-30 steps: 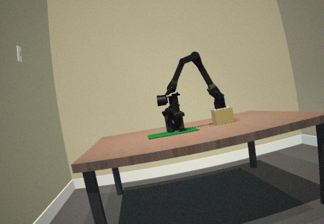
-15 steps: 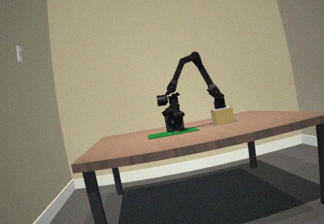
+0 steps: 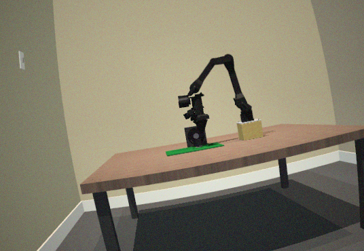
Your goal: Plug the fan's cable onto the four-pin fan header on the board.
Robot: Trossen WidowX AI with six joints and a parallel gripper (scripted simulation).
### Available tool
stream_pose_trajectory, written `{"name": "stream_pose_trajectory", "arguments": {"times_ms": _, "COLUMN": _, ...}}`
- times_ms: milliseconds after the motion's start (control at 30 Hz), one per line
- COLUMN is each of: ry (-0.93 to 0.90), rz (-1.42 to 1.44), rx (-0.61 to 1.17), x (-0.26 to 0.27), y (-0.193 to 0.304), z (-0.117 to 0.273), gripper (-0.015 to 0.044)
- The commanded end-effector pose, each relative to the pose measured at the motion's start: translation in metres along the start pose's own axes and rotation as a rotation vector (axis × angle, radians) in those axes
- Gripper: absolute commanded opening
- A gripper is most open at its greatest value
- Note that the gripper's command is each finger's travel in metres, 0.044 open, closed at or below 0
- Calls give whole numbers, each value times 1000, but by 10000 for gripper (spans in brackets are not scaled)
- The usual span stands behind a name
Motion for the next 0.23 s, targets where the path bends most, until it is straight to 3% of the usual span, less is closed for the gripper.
{"name": "stream_pose_trajectory", "arguments": {"times_ms": 0, "ry": -2, "rz": 1, "rx": 16, "x": -4, "y": 45, "z": 2, "gripper": 260}}
{"name": "stream_pose_trajectory", "arguments": {"times_ms": 200, "ry": -2, "rz": 1, "rx": 21, "x": -7, "y": 99, "z": -4, "gripper": 260}}
Point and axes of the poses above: the point midway between the two fingers, 35 mm back from their tips, its own z axis back along the fingers, its own x axis across the jaws, y = z × x, the point moved 8 cm from there along z, back along the fingers, and after that the axes turned 12 degrees about -z, right-handed, at the moved point
